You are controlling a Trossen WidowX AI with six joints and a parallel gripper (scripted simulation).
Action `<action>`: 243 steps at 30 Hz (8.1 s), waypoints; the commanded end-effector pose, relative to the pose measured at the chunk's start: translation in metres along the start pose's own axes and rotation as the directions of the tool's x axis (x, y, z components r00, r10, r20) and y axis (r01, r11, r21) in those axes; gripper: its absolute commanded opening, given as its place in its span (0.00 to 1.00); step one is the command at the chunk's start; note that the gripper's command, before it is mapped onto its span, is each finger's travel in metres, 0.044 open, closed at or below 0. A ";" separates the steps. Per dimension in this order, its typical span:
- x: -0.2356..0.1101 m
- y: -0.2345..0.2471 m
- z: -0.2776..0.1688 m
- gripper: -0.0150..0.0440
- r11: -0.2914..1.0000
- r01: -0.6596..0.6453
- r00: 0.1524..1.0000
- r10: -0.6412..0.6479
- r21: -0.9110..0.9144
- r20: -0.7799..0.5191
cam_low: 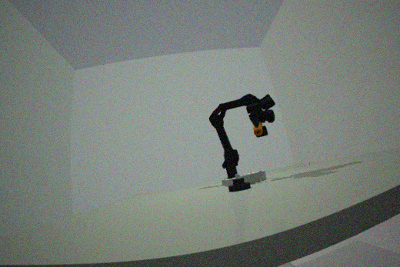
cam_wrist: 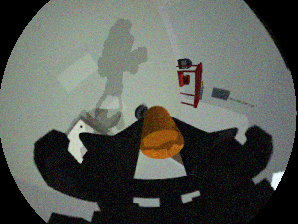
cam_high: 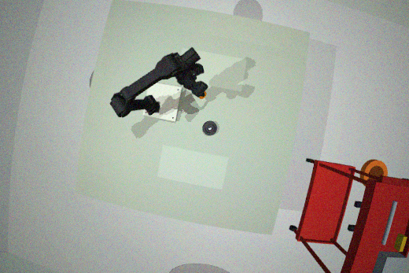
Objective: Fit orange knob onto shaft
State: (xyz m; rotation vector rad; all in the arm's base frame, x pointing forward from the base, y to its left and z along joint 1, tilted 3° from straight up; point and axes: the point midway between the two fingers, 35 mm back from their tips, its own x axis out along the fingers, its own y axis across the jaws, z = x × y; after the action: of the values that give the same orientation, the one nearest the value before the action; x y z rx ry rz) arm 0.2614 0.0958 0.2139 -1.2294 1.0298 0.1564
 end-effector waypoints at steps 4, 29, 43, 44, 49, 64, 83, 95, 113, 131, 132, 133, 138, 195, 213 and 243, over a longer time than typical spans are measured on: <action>-0.014 -0.009 0.004 0.25 0.986 0.164 0.986 -0.164 0.008 0.004; -0.009 -0.005 0.003 0.25 0.994 0.105 0.995 -0.105 0.006 0.004; -0.005 -0.003 0.005 0.25 0.998 0.062 0.998 -0.062 0.008 0.005; -0.003 -0.002 0.005 0.25 0.999 0.038 0.999 -0.038 0.008 0.005; 0.007 0.003 0.005 0.25 0.997 -0.078 0.997 0.078 0.007 0.006; 0.036 0.017 0.005 0.25 0.920 -0.392 0.920 0.392 0.005 0.008; 0.072 0.036 0.006 0.25 0.734 -0.679 0.734 0.679 0.002 0.009; 0.114 0.068 0.014 0.25 0.730 -0.683 0.730 0.683 -0.001 0.011; 0.173 0.120 0.016 0.25 0.723 -0.691 0.723 0.691 -0.005 0.013; 0.171 0.118 0.015 0.66 0.723 -0.690 0.723 0.690 -0.001 0.008; 0.171 0.118 0.015 0.66 0.723 -0.690 0.723 0.690 -0.001 0.008; 0.171 0.118 0.015 0.66 0.723 -0.690 0.723 0.690 -0.001 0.008; 0.171 0.118 0.015 0.66 0.723 -0.690 0.723 0.690 -0.001 0.008; 0.161 0.108 0.016 1.00 0.723 -0.691 0.723 0.691 -0.005 0.013; 0.172 0.120 0.015 0.73 0.723 -0.691 0.723 0.691 -0.005 0.013; 0.136 0.077 0.021 0.25 0.723 -0.691 0.723 0.691 -0.005 0.014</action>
State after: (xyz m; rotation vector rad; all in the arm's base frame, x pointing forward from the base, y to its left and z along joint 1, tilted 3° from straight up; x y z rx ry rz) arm 0.3011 0.0854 0.0483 -0.7779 1.4546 0.7505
